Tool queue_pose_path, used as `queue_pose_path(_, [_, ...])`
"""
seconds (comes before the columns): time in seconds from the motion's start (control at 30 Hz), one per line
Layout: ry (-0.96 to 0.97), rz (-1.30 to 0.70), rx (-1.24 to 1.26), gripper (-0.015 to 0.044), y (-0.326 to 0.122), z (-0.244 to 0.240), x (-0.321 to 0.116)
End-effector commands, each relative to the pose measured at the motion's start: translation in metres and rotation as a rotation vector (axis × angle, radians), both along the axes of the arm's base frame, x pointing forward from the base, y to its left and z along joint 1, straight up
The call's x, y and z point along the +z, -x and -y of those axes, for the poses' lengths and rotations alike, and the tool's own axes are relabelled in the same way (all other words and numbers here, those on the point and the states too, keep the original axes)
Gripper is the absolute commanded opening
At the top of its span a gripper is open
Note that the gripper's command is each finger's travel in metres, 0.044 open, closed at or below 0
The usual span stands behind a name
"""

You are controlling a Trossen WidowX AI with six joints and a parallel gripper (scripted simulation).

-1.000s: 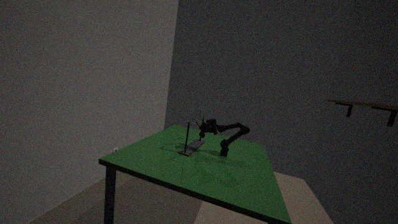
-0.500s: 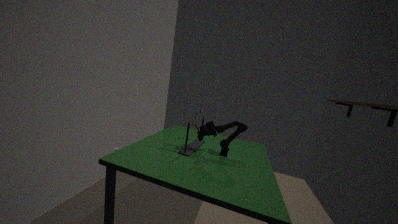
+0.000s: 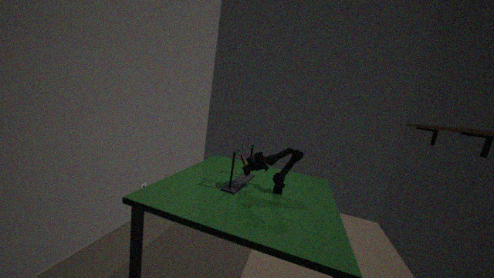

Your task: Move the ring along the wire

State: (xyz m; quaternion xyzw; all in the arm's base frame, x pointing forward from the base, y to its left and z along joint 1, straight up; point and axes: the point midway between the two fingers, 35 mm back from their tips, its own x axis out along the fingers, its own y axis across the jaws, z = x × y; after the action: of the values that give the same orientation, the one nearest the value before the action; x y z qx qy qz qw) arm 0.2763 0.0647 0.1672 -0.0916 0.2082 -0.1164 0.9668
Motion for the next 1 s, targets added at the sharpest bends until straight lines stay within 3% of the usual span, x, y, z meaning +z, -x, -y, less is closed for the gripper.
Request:
queue_pose_path(0.0, [-0.070, 0.010, -0.005, -0.0150, -0.002, -0.012, 0.001])
queue_pose_path(0.97, [-0.188, 0.021, -0.003, -0.0150, -0.005, -0.055, 0.000])
